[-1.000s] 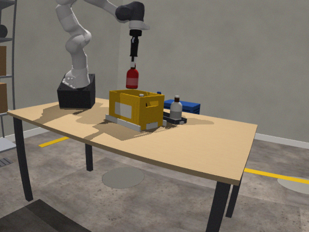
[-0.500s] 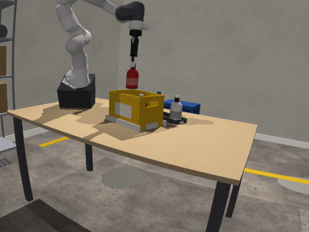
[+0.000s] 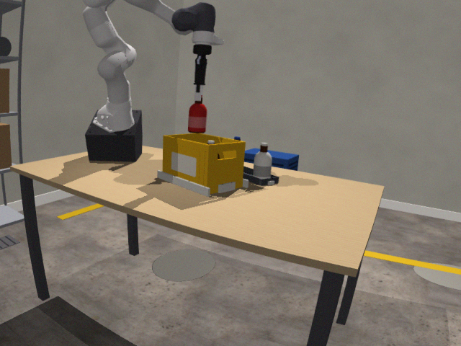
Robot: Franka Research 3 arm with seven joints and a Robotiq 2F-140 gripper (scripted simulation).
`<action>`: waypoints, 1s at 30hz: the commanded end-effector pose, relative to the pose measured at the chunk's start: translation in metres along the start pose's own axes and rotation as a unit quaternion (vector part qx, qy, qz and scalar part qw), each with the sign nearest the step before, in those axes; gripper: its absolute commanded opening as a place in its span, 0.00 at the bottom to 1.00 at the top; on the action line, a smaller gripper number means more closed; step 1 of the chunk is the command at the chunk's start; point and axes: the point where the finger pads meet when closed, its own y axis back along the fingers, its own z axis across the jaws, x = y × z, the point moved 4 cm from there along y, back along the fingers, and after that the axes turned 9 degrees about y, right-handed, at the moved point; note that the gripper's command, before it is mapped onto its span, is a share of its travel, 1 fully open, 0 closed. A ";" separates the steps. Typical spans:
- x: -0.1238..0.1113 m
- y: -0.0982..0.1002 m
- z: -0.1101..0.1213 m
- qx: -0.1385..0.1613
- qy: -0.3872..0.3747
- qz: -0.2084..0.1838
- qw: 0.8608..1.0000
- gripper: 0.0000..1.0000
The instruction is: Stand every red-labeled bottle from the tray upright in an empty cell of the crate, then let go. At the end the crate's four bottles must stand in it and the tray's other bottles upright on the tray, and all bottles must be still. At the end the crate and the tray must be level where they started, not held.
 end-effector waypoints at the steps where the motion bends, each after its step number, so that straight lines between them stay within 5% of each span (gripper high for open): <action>1: 0.003 0.000 0.002 -0.002 0.001 0.006 1.000 0.00; 30: 0.005 -0.027 0.004 -0.002 0.001 0.006 1.000 0.00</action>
